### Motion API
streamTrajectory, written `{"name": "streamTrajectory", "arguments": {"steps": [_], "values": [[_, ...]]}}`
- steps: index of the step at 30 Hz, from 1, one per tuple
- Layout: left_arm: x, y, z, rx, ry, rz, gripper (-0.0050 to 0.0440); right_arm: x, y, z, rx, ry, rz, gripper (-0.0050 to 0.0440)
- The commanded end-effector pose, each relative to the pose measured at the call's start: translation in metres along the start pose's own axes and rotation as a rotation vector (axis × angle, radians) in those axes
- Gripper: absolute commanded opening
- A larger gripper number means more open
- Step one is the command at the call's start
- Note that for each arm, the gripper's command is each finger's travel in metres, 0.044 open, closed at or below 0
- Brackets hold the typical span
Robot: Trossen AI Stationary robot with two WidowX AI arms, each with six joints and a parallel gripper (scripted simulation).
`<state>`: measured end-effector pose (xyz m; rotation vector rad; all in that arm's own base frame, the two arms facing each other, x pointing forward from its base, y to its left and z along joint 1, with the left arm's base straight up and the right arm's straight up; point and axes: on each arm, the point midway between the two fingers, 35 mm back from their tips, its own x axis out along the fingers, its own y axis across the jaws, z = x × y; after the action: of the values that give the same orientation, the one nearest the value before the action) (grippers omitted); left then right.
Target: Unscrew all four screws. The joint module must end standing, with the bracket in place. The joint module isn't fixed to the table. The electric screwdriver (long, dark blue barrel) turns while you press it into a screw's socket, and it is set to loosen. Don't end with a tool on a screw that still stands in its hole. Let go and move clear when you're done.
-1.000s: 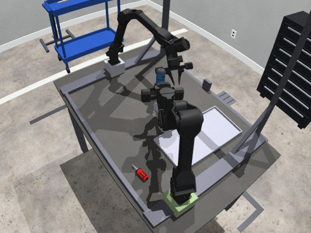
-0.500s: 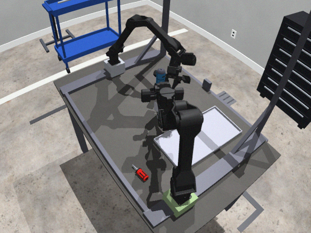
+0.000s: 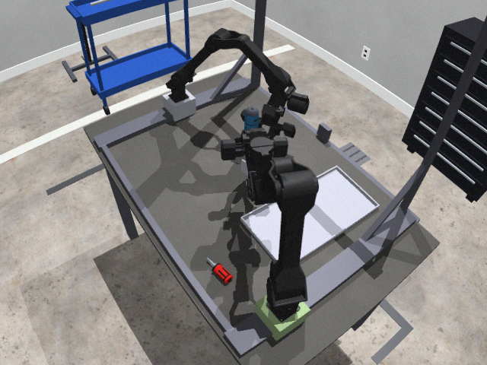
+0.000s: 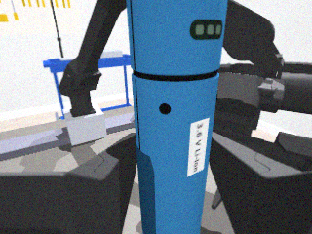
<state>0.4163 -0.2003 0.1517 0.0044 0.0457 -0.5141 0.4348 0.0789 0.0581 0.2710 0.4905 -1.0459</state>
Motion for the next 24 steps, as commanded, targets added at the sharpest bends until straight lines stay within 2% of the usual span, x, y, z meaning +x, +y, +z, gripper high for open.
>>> {"name": "streamTrajectory", "arguments": {"steps": [1,3,9,11,16,24], "values": [[0.001,-0.001,0.016,0.002,-0.038,-0.005,0.0162,0.002,0.002,0.008,0.046,-0.015,-0.006,0.01],[0.001,-0.001,0.016,0.002,-0.038,-0.005,0.0162,0.006,0.002,0.007,0.042,-0.015,-0.007,0.01],[0.001,-0.001,0.016,0.002,-0.038,-0.005,0.0162,0.043,-0.001,0.004,0.029,-0.008,-0.012,0.01],[0.001,-0.001,0.016,0.002,-0.038,-0.005,0.0162,0.043,-0.001,0.004,0.029,-0.008,-0.012,0.01],[0.001,-0.001,0.016,0.002,-0.038,-0.005,0.0162,0.072,0.001,0.005,0.029,-0.009,-0.011,0.01],[0.001,-0.001,0.016,0.002,-0.038,-0.005,0.0162,0.085,0.001,0.006,0.029,-0.011,-0.012,0.01]]}}
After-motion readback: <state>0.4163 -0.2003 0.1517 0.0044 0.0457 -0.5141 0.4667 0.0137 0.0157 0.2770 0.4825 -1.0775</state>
